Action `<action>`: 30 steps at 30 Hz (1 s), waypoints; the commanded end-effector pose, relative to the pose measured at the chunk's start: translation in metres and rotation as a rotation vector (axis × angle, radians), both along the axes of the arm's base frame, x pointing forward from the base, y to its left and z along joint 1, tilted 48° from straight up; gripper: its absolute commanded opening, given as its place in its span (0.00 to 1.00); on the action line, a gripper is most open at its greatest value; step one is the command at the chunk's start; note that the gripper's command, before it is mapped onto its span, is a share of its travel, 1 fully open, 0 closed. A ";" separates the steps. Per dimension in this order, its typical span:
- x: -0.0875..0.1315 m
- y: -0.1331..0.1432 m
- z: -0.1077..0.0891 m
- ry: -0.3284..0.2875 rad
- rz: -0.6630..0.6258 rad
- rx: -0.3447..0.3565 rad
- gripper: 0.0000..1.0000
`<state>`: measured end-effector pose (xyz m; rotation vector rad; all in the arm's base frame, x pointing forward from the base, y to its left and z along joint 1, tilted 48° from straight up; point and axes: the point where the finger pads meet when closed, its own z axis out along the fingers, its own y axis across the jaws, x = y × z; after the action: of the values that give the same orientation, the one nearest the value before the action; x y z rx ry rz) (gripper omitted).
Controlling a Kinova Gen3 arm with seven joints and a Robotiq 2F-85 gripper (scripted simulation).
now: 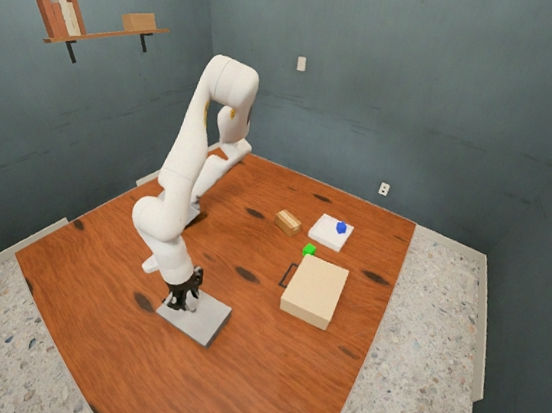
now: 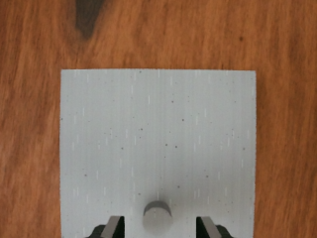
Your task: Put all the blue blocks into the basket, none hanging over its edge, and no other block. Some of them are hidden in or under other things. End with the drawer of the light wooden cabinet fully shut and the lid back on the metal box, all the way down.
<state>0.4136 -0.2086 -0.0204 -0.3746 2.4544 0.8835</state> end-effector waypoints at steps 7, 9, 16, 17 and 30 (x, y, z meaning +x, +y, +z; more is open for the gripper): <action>0.004 0.006 -0.004 -0.005 0.001 0.003 0.48; 0.004 0.006 -0.005 -0.005 0.001 0.003 0.48; 0.004 0.006 -0.005 -0.005 0.001 0.003 0.48; 0.004 0.006 -0.005 -0.005 0.001 0.003 0.48; 0.006 0.003 -0.005 -0.007 0.000 -0.001 0.48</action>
<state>0.4173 -0.2045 -0.0255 -0.3741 2.4511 0.8858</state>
